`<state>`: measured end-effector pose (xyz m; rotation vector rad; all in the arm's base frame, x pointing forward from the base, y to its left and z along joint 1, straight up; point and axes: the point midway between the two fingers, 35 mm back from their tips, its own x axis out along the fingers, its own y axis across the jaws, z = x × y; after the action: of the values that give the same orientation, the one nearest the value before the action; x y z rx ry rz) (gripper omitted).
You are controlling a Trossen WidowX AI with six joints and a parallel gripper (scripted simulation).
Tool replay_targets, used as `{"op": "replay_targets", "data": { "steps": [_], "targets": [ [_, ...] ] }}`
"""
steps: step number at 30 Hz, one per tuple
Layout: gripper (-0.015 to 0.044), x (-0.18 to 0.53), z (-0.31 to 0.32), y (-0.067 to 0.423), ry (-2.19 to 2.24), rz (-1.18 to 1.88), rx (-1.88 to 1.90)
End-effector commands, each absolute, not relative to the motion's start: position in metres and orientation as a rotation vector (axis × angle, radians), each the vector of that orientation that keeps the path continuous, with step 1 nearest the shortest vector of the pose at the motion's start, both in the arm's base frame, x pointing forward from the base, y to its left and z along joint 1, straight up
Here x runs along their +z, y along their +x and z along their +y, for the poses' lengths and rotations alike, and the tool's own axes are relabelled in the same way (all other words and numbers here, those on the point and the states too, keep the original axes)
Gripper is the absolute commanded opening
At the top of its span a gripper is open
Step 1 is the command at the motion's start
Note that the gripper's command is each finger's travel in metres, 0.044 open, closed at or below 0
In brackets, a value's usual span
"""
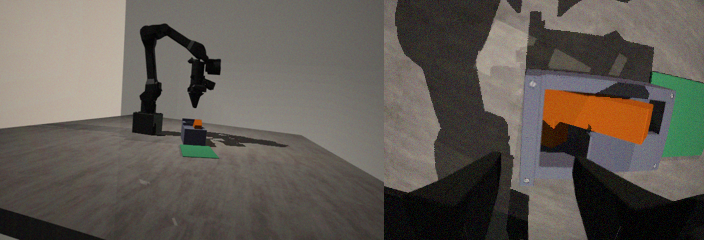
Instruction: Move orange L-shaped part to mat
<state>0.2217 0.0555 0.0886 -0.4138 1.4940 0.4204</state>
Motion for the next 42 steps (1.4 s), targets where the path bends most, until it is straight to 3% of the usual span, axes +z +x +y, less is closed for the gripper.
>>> {"op": "replay_targets", "data": {
  "steps": [1,2,6,19,42],
  "targets": [
    [0.0180,0.089,0.056,0.222,-0.413,1.491,0.420],
    [0.0180,0.089,0.056,0.222,-0.413,1.491,0.420],
    [0.0280,0.090,0.049,0.229,-0.264,1.516,0.274],
    [0.0280,0.092,-0.005,0.267,0.800,1.399,-0.772],
    [0.0280,0.054,-0.006,0.269,0.814,1.394,-0.786]
  ]
}}
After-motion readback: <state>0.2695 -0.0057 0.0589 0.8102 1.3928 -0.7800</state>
